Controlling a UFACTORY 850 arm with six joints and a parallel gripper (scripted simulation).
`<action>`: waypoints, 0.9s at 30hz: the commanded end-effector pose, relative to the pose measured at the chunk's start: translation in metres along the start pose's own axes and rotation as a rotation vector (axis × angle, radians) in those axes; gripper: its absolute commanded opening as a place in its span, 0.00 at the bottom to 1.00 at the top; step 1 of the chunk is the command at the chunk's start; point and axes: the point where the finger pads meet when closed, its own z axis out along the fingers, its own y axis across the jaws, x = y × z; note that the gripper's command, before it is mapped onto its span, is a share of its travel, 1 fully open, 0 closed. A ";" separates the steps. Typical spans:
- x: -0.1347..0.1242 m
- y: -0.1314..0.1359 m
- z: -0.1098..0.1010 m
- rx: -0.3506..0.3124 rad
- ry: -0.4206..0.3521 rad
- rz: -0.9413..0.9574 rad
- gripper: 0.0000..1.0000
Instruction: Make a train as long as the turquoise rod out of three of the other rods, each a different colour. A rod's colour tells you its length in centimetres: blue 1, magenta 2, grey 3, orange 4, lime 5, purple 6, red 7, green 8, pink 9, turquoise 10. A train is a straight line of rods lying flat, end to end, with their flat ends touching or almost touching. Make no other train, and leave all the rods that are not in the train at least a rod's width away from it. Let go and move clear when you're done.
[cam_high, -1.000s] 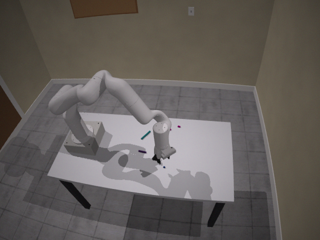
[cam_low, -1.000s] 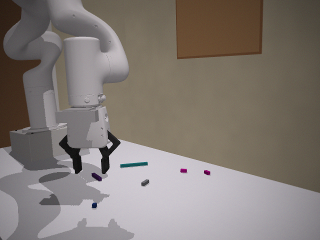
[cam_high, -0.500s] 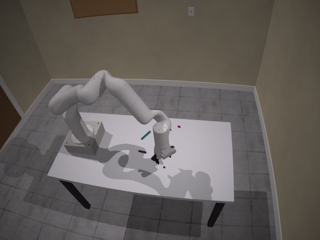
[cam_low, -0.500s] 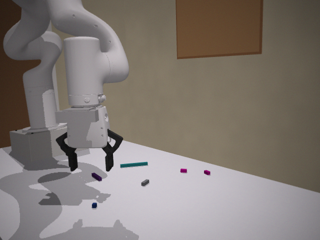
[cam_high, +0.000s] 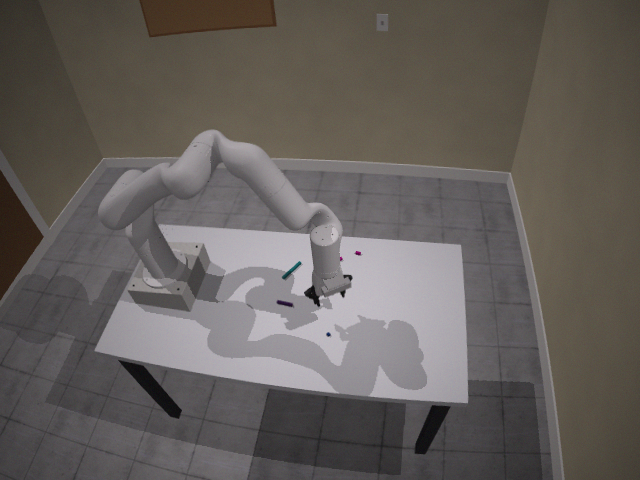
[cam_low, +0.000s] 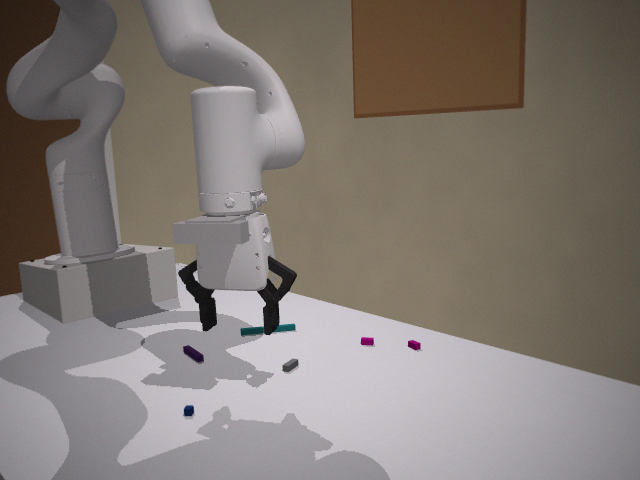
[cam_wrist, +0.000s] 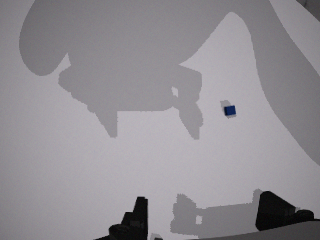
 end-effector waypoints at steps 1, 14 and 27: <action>-0.037 -0.018 0.004 -0.001 0.013 0.088 1.00; -0.096 -0.037 0.014 -0.002 0.013 0.219 0.24; -0.096 -0.037 0.014 -0.002 0.013 0.219 0.24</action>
